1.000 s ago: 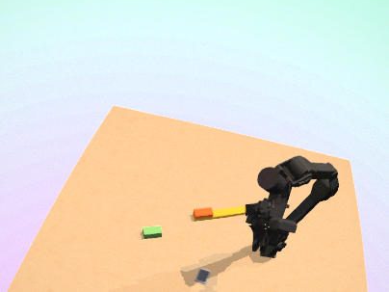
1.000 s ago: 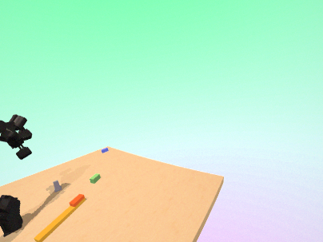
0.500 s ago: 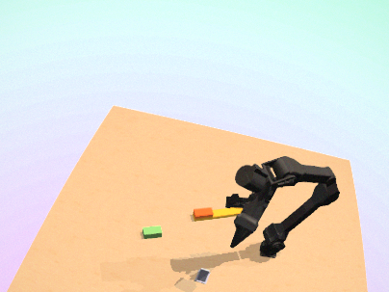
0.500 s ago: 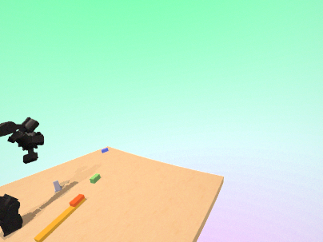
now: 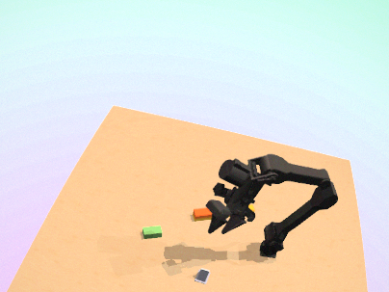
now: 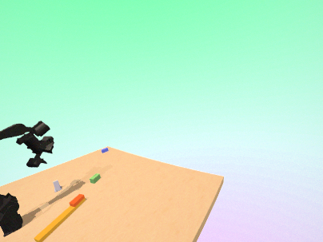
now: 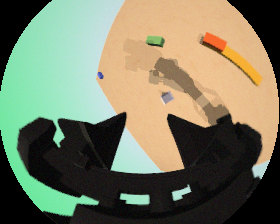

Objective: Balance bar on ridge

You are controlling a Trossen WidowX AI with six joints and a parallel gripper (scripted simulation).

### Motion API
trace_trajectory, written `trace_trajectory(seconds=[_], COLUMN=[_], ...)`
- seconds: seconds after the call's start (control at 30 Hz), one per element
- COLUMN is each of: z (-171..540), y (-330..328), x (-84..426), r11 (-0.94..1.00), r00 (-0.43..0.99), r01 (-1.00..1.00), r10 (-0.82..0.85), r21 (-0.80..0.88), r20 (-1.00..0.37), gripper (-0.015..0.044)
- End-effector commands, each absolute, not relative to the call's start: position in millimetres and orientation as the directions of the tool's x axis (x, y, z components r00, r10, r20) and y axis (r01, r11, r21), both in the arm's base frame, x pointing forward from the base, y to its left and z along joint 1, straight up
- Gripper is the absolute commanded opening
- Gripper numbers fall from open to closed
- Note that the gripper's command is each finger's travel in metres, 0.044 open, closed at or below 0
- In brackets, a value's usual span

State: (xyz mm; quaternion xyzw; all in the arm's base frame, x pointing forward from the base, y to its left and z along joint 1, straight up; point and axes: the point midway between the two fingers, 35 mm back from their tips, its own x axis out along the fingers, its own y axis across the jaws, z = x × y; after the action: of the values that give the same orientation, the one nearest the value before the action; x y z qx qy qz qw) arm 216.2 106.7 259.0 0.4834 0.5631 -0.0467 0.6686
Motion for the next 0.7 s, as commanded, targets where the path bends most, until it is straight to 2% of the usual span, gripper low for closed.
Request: trace_trajectory(seconds=[0.0, 0.33, 0.67], z=[245.9, 222.5, 200.5], y=[87.7, 42.9, -1.4], x=[226.4, 241.4, 245.4], r11=[0.437, 0.182, -0.113], r00=[0.364, 0.359, 0.32], r01=[0.721, 0.889, 0.946], r10=[0.42, 0.294, 0.198], r21=[0.537, 0.42, 0.302], r20=[-0.831, -0.886, -0.927], gripper=[0.0315, 0.0315, 0.0315])
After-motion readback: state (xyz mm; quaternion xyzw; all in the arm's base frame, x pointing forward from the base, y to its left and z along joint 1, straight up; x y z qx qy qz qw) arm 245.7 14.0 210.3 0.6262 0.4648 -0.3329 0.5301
